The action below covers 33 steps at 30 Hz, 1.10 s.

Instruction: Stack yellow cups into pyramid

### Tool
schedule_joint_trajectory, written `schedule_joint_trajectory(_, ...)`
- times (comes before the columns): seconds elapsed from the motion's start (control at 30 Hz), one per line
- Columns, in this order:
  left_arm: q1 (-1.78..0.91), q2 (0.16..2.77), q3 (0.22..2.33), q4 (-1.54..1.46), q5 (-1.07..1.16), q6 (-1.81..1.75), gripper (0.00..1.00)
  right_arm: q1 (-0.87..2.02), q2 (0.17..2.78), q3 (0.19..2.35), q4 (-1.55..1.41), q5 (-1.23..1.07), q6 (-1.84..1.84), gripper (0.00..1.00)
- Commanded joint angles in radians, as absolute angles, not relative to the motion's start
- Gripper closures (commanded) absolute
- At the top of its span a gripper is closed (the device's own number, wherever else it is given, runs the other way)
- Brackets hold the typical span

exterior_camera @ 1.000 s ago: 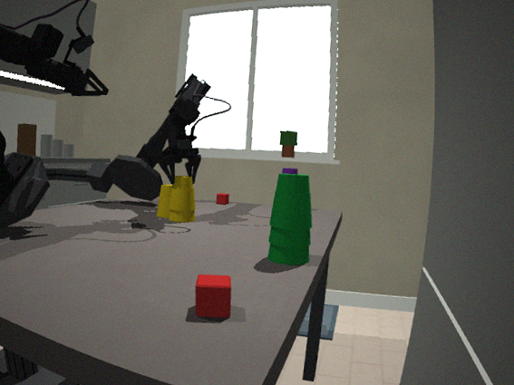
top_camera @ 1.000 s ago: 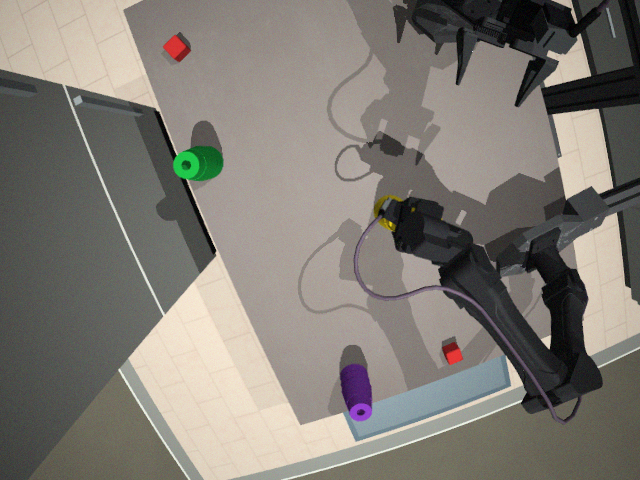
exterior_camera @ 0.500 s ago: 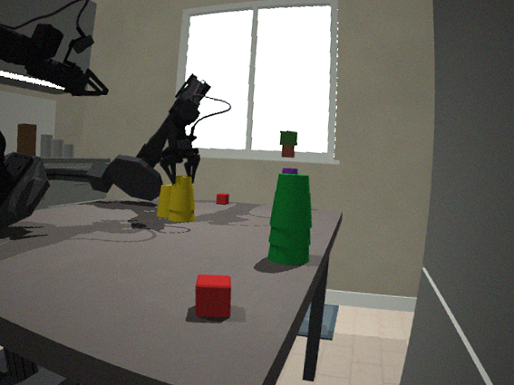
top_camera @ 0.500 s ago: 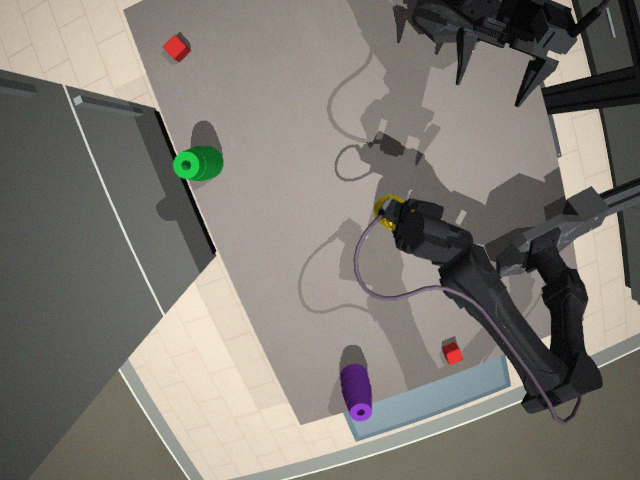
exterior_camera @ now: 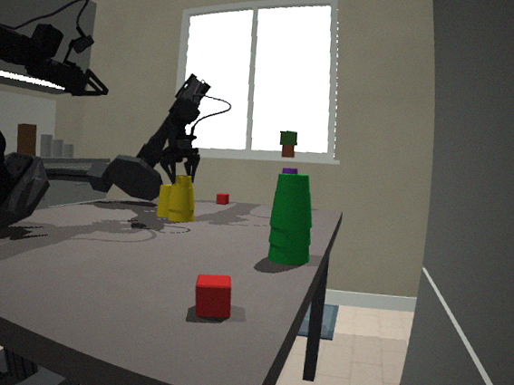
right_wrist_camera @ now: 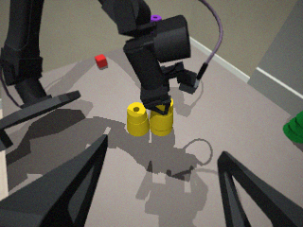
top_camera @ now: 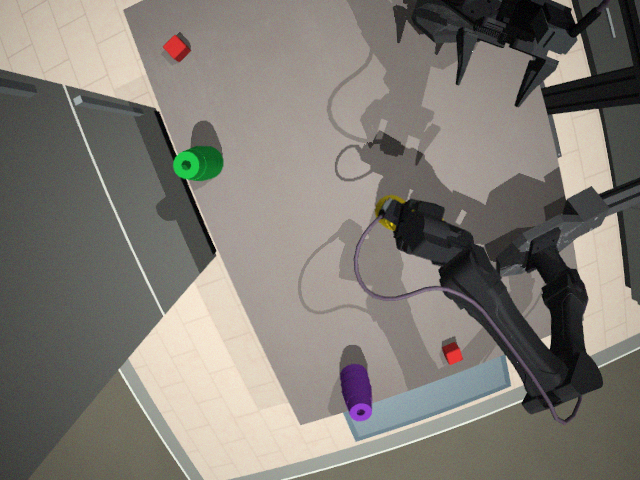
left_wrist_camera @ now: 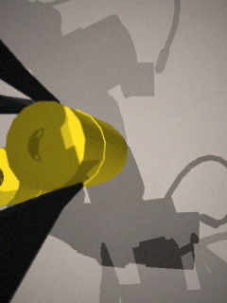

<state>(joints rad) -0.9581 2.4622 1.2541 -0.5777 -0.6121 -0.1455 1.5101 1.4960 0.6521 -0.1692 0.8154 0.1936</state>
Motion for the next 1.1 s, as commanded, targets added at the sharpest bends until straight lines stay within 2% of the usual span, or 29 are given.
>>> schedule_joint_trajectory(0.0,-0.991,2.434,1.301,-0.639,-0.606,-0.167,1.0,1.523,1.474,0.651,-0.157,0.825,0.187,0.0)
schedule_joint_trajectory(1.07,-1.089,2.425,1.575,-0.995,-0.578,-0.282,1.0,1.523,1.474,0.651,-0.157,0.825,0.187,0.0)
